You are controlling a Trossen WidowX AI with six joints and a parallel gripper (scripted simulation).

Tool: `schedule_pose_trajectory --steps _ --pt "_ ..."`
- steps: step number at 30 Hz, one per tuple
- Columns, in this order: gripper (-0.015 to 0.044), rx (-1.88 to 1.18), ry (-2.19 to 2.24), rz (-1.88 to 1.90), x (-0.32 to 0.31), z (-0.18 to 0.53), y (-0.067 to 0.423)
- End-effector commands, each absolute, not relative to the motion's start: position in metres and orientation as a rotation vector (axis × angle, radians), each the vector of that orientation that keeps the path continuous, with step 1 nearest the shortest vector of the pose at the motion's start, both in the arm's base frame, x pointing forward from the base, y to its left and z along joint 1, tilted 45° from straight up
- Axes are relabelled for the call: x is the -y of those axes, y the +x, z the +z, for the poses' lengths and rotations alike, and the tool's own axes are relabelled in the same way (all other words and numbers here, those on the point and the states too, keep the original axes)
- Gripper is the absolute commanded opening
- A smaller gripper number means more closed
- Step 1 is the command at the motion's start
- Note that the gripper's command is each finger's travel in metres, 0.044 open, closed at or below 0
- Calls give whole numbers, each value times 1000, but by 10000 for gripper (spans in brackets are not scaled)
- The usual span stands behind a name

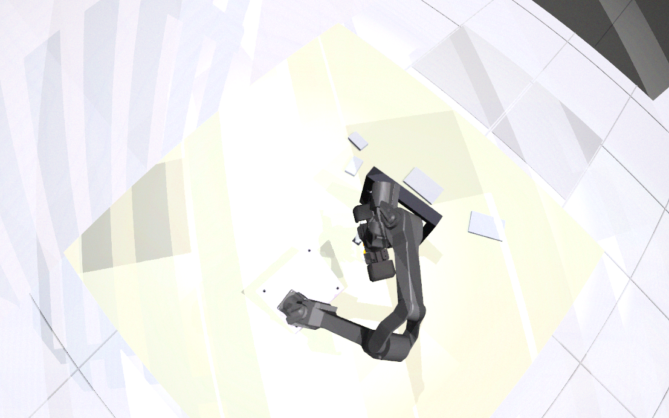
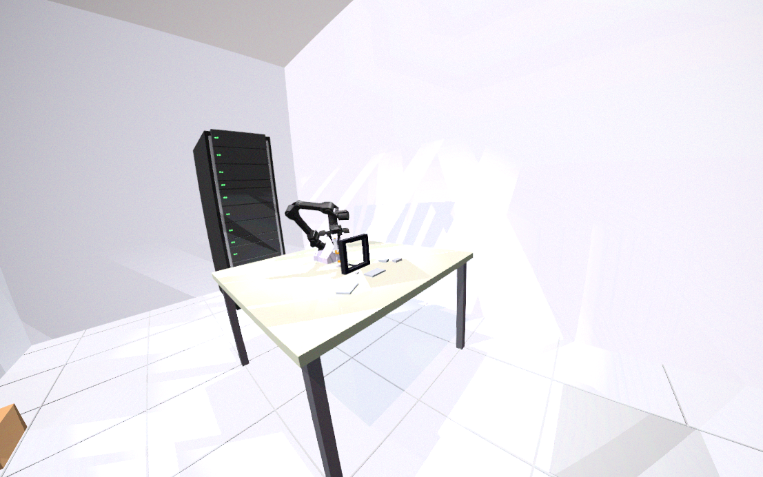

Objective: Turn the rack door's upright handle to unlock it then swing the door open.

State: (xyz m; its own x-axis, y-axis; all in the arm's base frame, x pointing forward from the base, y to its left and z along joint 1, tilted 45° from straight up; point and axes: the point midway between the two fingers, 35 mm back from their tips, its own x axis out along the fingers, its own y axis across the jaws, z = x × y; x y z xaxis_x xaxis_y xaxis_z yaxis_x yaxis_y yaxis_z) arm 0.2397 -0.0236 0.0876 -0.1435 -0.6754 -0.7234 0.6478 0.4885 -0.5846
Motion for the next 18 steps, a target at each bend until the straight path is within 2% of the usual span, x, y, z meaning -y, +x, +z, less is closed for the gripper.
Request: schedule_pose_trajectory --steps 1,18 --pt "17 -1321 -105 -1086 31 96 234" --pt "17 -1455 -296 -914 57 122 222"
